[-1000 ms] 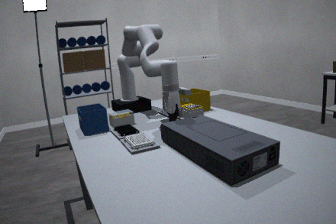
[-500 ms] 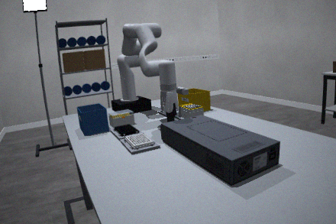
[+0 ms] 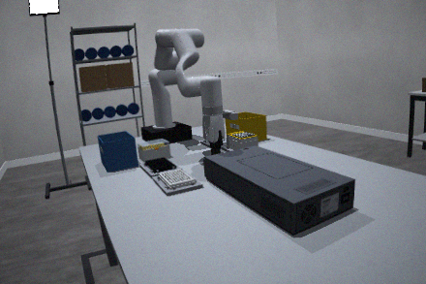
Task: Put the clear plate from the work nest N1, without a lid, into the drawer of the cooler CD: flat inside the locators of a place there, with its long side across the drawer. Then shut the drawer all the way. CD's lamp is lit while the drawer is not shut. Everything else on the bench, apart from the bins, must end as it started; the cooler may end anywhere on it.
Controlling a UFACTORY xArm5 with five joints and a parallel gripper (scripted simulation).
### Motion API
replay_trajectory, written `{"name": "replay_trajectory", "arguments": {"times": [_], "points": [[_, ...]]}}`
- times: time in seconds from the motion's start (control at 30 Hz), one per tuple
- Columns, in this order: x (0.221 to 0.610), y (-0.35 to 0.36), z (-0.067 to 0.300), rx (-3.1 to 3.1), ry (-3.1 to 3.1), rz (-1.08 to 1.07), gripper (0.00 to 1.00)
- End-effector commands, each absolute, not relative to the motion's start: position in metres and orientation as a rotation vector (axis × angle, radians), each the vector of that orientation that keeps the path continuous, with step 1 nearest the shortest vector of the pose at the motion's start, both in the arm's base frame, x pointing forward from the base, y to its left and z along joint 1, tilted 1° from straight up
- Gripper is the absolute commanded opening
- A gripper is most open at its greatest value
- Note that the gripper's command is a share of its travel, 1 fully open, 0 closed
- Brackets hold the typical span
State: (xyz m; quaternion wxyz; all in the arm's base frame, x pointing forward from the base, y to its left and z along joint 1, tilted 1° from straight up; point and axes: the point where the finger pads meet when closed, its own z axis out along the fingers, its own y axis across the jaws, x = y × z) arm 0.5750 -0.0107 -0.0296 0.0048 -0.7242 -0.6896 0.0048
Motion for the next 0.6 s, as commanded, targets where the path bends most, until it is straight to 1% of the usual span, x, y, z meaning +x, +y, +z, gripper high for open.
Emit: {"name": "replay_trajectory", "arguments": {"times": [0.0,0.57], "points": [[0.577,-0.011,-0.027,-2.273,-2.164,0.013,0.00],[0.577,-0.011,-0.002,-2.273,-2.164,0.013,0.00]]}}
